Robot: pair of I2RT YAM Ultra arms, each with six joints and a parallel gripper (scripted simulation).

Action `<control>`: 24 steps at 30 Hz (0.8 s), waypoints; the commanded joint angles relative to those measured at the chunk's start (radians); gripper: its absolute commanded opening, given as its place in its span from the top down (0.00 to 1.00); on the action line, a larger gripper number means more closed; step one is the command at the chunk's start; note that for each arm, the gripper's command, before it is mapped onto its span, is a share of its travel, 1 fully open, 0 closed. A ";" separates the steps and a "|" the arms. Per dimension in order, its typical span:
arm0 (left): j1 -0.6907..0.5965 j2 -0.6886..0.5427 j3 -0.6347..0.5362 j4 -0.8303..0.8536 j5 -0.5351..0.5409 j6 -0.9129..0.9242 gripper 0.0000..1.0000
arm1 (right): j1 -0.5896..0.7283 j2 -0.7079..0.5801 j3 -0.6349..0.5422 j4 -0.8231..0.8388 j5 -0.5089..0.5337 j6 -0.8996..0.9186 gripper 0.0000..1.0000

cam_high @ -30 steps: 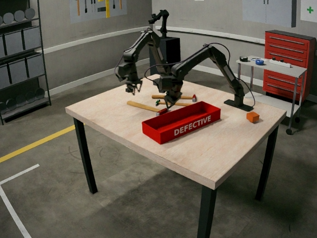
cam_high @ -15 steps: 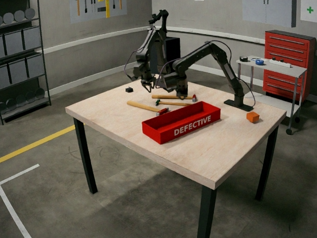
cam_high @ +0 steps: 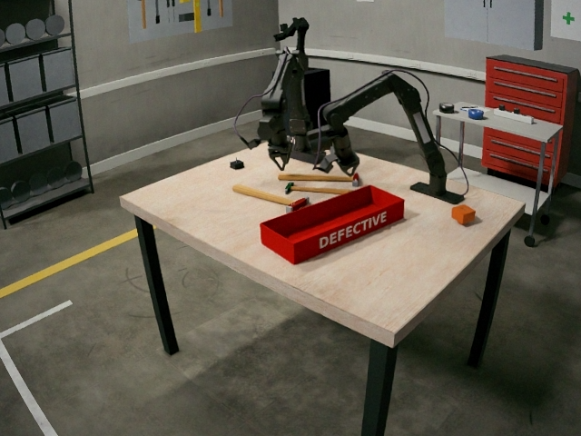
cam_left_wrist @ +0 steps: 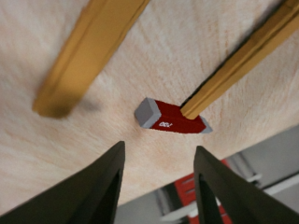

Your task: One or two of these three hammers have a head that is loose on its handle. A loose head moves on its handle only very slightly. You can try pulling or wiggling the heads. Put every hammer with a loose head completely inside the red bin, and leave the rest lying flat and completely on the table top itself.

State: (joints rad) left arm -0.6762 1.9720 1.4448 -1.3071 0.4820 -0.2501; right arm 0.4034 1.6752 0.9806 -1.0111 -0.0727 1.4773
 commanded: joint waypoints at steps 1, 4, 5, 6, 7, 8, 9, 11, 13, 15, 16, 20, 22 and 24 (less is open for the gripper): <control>-0.040 -0.064 -0.034 0.047 -0.043 -0.239 0.58 | 0.022 -0.049 -0.037 0.065 0.035 -0.017 0.48; -0.069 -0.088 -0.062 0.078 -0.072 -0.371 0.58 | 0.032 -0.067 -0.064 0.095 0.047 -0.022 0.48; -0.078 -0.096 -0.072 0.088 -0.081 -0.414 0.58 | 0.035 -0.072 -0.072 0.104 0.050 -0.023 0.48; -0.078 -0.096 -0.072 0.088 -0.081 -0.414 0.58 | 0.035 -0.072 -0.072 0.104 0.050 -0.023 0.48; -0.078 -0.096 -0.072 0.088 -0.081 -0.414 0.58 | 0.035 -0.072 -0.072 0.104 0.050 -0.023 0.48; -0.091 -0.108 -0.084 0.106 -0.101 -0.483 0.58 | 0.038 -0.078 -0.081 0.118 0.055 -0.025 0.48; -0.101 -0.116 -0.094 0.118 -0.111 -0.537 0.58 | 0.041 -0.083 -0.089 0.129 0.060 -0.027 0.48; -0.122 -0.133 -0.116 0.143 -0.134 -0.639 0.58 | 0.047 -0.093 -0.105 0.148 0.067 -0.030 0.48; -0.146 -0.154 -0.142 0.170 -0.164 -0.753 0.58 | 0.053 -0.103 -0.121 0.166 0.074 -0.033 0.48; -0.167 -0.173 -0.164 0.193 -0.194 -0.851 0.58 | 0.057 -0.110 -0.132 0.178 0.079 -0.035 0.48; -0.177 -0.182 -0.174 0.202 -0.210 -0.895 0.58 | 0.058 -0.113 -0.137 0.182 0.080 -0.036 0.48; -0.215 -0.216 -0.213 0.239 -0.277 -1.068 0.58 | 0.061 -0.119 -0.147 0.175 0.081 -0.034 0.48; -0.233 -0.233 -0.231 0.258 -0.311 -1.156 0.58 | 0.062 -0.120 -0.149 0.174 0.081 -0.033 0.48; -0.233 -0.233 -0.231 0.258 -0.311 -1.156 0.58 | 0.062 -0.120 -0.149 0.174 0.081 -0.033 0.48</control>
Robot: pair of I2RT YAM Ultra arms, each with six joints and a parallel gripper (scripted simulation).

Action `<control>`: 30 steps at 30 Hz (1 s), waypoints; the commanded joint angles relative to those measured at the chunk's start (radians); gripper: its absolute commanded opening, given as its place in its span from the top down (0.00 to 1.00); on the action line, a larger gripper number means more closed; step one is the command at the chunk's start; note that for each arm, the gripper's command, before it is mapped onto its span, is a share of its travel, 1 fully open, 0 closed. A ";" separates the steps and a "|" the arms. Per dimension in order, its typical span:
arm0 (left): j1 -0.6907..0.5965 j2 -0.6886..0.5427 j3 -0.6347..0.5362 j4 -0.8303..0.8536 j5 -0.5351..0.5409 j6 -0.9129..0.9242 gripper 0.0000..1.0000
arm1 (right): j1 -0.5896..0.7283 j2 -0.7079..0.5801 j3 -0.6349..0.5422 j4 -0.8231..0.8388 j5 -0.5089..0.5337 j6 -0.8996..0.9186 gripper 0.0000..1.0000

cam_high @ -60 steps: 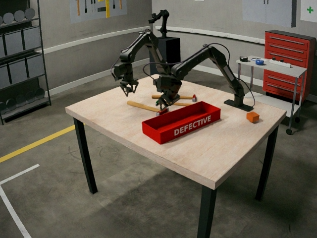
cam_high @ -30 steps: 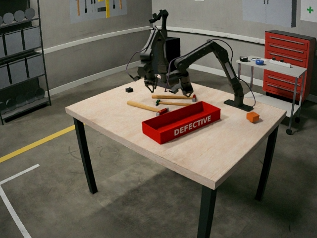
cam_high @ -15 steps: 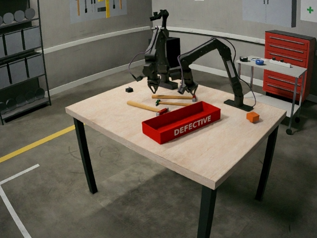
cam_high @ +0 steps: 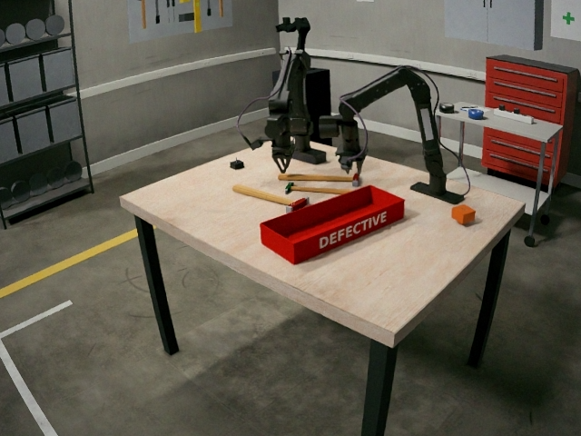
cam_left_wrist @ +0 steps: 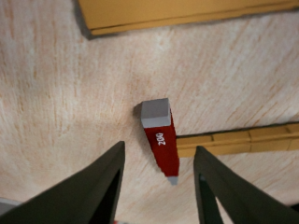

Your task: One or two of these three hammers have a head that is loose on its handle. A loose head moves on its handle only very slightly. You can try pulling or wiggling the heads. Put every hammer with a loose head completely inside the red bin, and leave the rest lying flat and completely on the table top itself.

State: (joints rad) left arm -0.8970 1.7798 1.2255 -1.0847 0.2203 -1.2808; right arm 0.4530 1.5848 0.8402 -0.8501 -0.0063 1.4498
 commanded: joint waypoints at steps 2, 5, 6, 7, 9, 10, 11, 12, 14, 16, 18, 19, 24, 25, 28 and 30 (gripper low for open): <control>-0.036 -0.058 -0.032 0.058 -0.096 -0.230 0.58 | 0.012 -0.030 -0.009 0.013 0.015 -0.006 0.48; -0.074 -0.077 -0.061 0.087 -0.148 -0.328 0.58 | 0.012 -0.030 -0.009 0.013 0.015 -0.006 0.48; -0.097 -0.067 -0.070 0.096 -0.168 -0.345 0.58 | 0.012 -0.030 -0.009 0.013 0.015 -0.006 0.48; -0.115 -0.064 -0.076 0.104 -0.184 -0.364 0.58 | 0.012 -0.030 -0.009 0.013 0.015 -0.006 0.48; -0.144 -0.060 -0.086 0.114 -0.208 -0.399 0.58 | 0.012 -0.030 -0.009 0.013 0.015 -0.006 0.48; -0.155 -0.059 -0.090 0.117 -0.216 -0.413 0.58 | 0.012 -0.030 -0.009 0.013 0.015 -0.006 0.48; -0.162 -0.059 -0.093 0.119 -0.222 -0.424 0.58 | 0.012 -0.030 -0.009 0.013 0.015 -0.006 0.48; -0.168 -0.070 -0.096 0.120 -0.227 -0.435 0.58 | 0.012 -0.030 -0.009 0.013 0.015 -0.006 0.48; -0.174 -0.070 -0.099 0.119 -0.222 -0.430 0.58 | 0.012 -0.030 -0.009 0.013 0.015 -0.006 0.48; -0.176 -0.070 -0.100 0.106 -0.220 -0.425 0.58 | 0.006 -0.021 0.002 0.013 0.006 -0.002 0.48; -0.177 -0.071 -0.096 0.105 -0.219 -0.423 0.58 | 0.006 -0.021 0.002 0.013 0.006 -0.002 0.48; -0.177 -0.070 -0.096 0.105 -0.220 -0.423 0.58 | 0.006 -0.021 0.002 0.013 0.006 -0.002 0.48; -0.176 -0.059 -0.103 0.122 -0.220 -0.430 0.58 | 0.014 0.005 -0.019 0.052 0.006 -0.001 0.48; -0.169 -0.056 -0.106 0.128 -0.220 -0.430 0.58 | 0.014 0.009 -0.021 0.059 0.006 0.001 0.48; -0.168 -0.048 -0.115 0.145 -0.220 -0.421 0.58 | 0.015 0.022 -0.029 0.079 0.006 0.005 0.48; -0.166 -0.043 -0.121 0.156 -0.220 -0.420 0.58 | 0.015 0.030 -0.035 0.094 0.006 0.005 0.48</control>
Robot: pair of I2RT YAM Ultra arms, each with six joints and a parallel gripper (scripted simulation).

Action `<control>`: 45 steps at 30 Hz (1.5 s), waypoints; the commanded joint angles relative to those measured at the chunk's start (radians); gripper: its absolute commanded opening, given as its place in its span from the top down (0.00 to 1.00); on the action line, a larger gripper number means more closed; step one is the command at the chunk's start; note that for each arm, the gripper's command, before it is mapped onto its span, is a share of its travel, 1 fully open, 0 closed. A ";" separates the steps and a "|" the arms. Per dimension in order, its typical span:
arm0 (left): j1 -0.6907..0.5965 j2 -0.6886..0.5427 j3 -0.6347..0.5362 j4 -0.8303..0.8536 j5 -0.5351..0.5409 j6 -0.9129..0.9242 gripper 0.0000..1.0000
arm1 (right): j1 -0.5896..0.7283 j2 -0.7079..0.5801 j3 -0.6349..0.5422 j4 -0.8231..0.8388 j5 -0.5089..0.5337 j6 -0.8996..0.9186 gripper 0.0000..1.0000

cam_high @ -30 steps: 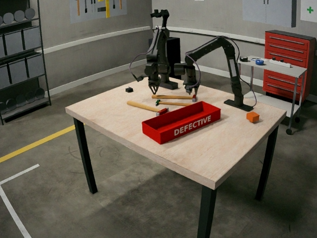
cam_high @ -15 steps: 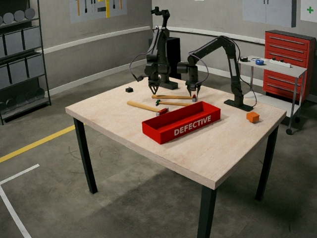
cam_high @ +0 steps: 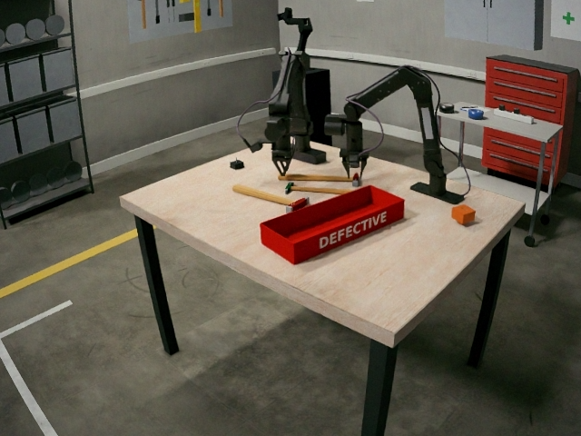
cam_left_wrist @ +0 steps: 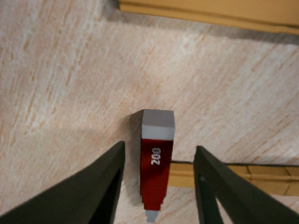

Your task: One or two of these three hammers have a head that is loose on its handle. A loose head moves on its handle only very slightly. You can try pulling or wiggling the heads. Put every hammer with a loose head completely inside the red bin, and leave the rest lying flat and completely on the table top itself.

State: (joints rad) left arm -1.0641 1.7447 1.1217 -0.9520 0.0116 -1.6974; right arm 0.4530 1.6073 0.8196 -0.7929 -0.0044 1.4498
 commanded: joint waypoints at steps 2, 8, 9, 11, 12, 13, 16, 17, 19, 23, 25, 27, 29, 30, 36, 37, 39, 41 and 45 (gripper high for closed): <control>0.003 0.003 -0.024 0.035 -0.012 -0.002 0.58 | 0.015 0.015 -0.022 0.051 0.004 0.005 0.48; 0.003 0.014 -0.039 0.058 -0.012 -0.002 0.58 | 0.015 0.030 -0.035 0.079 0.004 0.005 0.48; 0.003 0.016 -0.043 0.064 -0.012 -0.002 0.58 | 0.015 0.034 -0.038 0.086 0.004 0.005 0.48; 0.003 0.021 -0.050 0.075 -0.012 -0.002 0.58 | 0.015 0.035 -0.038 0.087 0.004 0.005 0.54; 0.003 0.021 -0.050 0.076 -0.012 -0.002 0.58 | 0.016 0.026 -0.038 0.088 0.004 0.005 0.54; 0.003 0.021 -0.050 0.076 -0.012 -0.002 0.58 | 0.016 0.026 -0.038 0.088 0.004 0.005 0.54; 0.003 0.022 -0.046 0.076 -0.012 -0.002 0.58 | 0.016 0.026 -0.034 0.088 0.004 0.005 0.58; 0.003 0.022 -0.046 0.068 -0.012 -0.002 0.58 | 0.016 0.026 -0.034 0.088 0.004 0.005 0.62; 0.003 0.023 -0.046 0.064 -0.012 -0.002 0.58 | 0.016 0.026 -0.034 0.083 0.004 0.005 0.62; 0.003 0.023 -0.046 0.064 -0.012 -0.002 0.58 | 0.016 0.026 -0.034 0.082 0.004 0.005 0.65; 0.003 0.023 -0.046 0.064 -0.012 -0.002 0.58 | 0.010 0.026 -0.027 0.076 0.005 0.001 0.68; 0.003 0.023 -0.046 0.064 -0.012 -0.002 0.58 | 0.006 0.015 -0.041 0.083 0.005 -0.005 0.71; 0.003 0.023 -0.046 0.064 -0.012 -0.002 0.58 | 0.006 0.015 -0.041 0.083 0.004 -0.002 0.73; 0.003 0.023 -0.046 0.064 -0.012 -0.002 0.58 | 0.006 0.015 -0.041 0.083 0.004 -0.002 0.75; 0.001 0.014 -0.038 0.064 -0.012 -0.002 0.66 | 0.006 0.024 -0.030 0.076 0.005 -0.002 0.77; 0.001 0.014 -0.038 0.064 -0.012 -0.002 0.66 | 0.006 0.024 -0.030 0.076 0.005 -0.002 0.77; 0.001 0.014 -0.038 0.064 -0.012 -0.002 0.66 | 0.006 0.024 -0.030 0.076 0.005 -0.002 0.77; 0.001 0.014 -0.038 0.064 -0.012 -0.002 0.70 | 0.006 0.024 -0.030 0.076 0.005 -0.002 0.77; 0.001 0.014 -0.038 0.064 -0.012 -0.002 0.75 | 0.006 0.024 -0.030 0.076 0.005 -0.002 0.77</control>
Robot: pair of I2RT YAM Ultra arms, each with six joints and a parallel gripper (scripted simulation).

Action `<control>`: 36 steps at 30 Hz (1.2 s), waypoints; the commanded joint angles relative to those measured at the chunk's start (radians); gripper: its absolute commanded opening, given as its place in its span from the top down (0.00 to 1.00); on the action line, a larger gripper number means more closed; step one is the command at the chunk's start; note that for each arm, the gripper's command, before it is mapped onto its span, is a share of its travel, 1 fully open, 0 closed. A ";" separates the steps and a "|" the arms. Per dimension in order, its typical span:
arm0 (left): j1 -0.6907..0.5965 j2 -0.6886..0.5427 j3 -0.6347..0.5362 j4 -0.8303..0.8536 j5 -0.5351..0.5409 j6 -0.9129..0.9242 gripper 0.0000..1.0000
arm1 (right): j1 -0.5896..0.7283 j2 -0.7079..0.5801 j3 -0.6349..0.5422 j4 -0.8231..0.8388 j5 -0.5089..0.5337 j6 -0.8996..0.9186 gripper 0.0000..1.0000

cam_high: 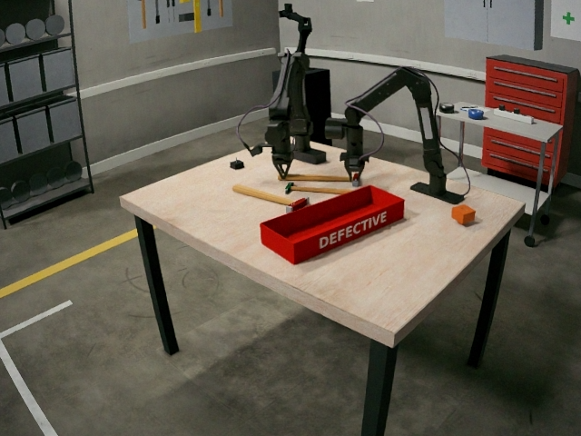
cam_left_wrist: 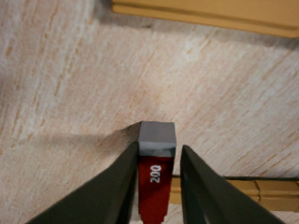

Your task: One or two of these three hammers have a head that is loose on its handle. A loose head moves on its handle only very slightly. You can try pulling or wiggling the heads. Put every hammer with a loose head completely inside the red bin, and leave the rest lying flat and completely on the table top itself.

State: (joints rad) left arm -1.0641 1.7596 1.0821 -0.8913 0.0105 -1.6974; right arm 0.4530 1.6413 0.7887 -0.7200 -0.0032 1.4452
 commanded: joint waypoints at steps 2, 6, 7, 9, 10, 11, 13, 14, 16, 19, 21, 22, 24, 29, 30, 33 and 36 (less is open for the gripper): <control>0.001 -0.001 0.002 0.004 -0.011 -0.002 0.76 | 0.006 -0.010 0.001 0.003 0.003 0.003 0.77; -0.007 0.009 0.003 0.003 -0.011 -0.013 0.82 | 0.006 -0.010 0.001 0.003 0.003 0.003 0.77; -0.007 0.009 0.003 0.003 -0.011 -0.009 0.83 | 0.006 -0.010 0.001 0.003 0.003 0.003 0.77; -0.007 0.009 0.003 0.003 -0.011 -0.008 0.85 | 0.006 -0.010 0.001 0.003 0.003 0.003 0.77; -0.007 0.009 0.003 0.003 -0.011 -0.008 0.85 | 0.006 -0.010 0.001 0.003 0.003 0.003 0.77; -0.007 0.009 0.003 0.003 -0.011 -0.007 0.86 | 0.006 -0.010 0.001 0.003 0.003 0.003 0.77; -0.007 0.009 0.003 0.003 -0.011 -0.007 0.99 | 0.006 -0.010 0.001 0.003 0.003 0.003 0.77; -0.007 0.009 0.003 0.003 -0.011 -0.007 1.00 | 0.006 -0.010 0.001 0.003 0.003 0.003 0.77; -0.007 0.009 0.003 0.003 -0.011 -0.007 1.00 | 0.006 -0.010 0.001 0.003 0.003 0.003 0.77; -0.002 0.000 0.004 0.003 -0.011 -0.006 0.87 | 0.006 -0.010 0.001 0.003 0.003 0.003 0.77; -0.002 0.000 0.004 0.003 -0.011 -0.006 0.87 | 0.011 -0.019 -0.010 0.014 0.018 0.009 0.77; -0.007 -0.002 -0.010 0.016 -0.019 -0.008 0.87 | 0.011 -0.019 -0.010 0.016 0.021 0.009 0.77; -0.009 -0.003 -0.014 -0.017 -0.018 -0.008 0.87 | 0.003 -0.019 -0.009 0.019 0.030 0.010 0.77; -0.009 -0.003 -0.016 -0.036 -0.008 -0.008 0.87 | 0.002 -0.019 -0.009 0.020 0.036 0.010 0.77; -0.009 -0.002 -0.017 -0.044 -0.008 -0.008 0.87 | 0.001 -0.020 -0.008 0.021 0.042 0.010 0.77; -0.009 -0.002 -0.019 -0.069 -0.004 -0.008 0.87 | 0.000 -0.020 -0.008 0.022 0.048 0.010 0.77; -0.009 -0.001 -0.020 -0.093 0.003 -0.008 0.87 | -0.006 -0.020 -0.008 0.024 0.059 0.011 0.77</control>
State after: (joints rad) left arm -1.0641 1.7596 1.0805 -0.8940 0.0051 -1.7035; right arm 0.4538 1.6413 0.7887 -0.7174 0.0006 1.4452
